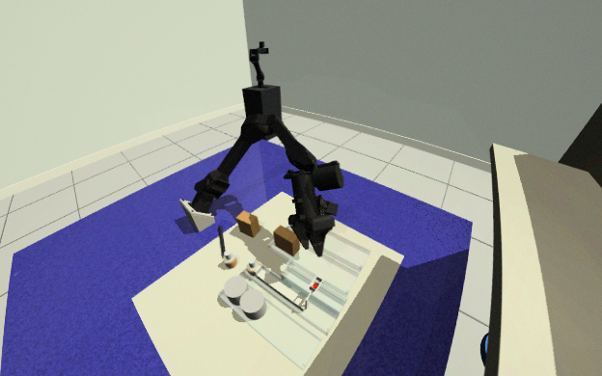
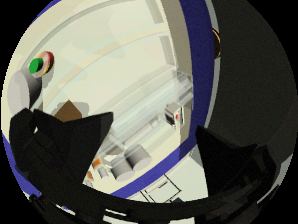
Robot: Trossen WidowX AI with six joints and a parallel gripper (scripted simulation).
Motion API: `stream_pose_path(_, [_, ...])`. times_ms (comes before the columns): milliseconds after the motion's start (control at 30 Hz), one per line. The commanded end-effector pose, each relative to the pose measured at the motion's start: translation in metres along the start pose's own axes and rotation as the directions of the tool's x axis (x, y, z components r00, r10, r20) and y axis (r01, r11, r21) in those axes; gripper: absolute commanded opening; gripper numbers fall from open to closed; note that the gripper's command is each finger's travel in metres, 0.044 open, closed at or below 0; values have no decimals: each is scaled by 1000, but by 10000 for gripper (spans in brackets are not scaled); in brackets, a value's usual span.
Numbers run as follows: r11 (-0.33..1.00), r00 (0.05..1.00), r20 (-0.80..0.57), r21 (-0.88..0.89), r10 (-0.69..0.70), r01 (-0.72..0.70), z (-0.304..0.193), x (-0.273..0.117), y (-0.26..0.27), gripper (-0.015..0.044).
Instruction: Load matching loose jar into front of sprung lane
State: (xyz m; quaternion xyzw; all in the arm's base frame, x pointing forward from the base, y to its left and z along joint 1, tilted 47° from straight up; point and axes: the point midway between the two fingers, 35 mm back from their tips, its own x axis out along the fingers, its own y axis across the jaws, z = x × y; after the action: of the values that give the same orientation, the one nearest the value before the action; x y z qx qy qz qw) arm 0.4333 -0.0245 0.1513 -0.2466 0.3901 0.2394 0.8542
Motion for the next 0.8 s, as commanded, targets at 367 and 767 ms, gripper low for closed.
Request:
stream_pose_path(367, [532, 813, -22, 767, 581, -359, -208, -25, 55, 440])
stream_pose_path(767, [339, 763, 97, 855, 640, -393, -225, -21, 91, 440])
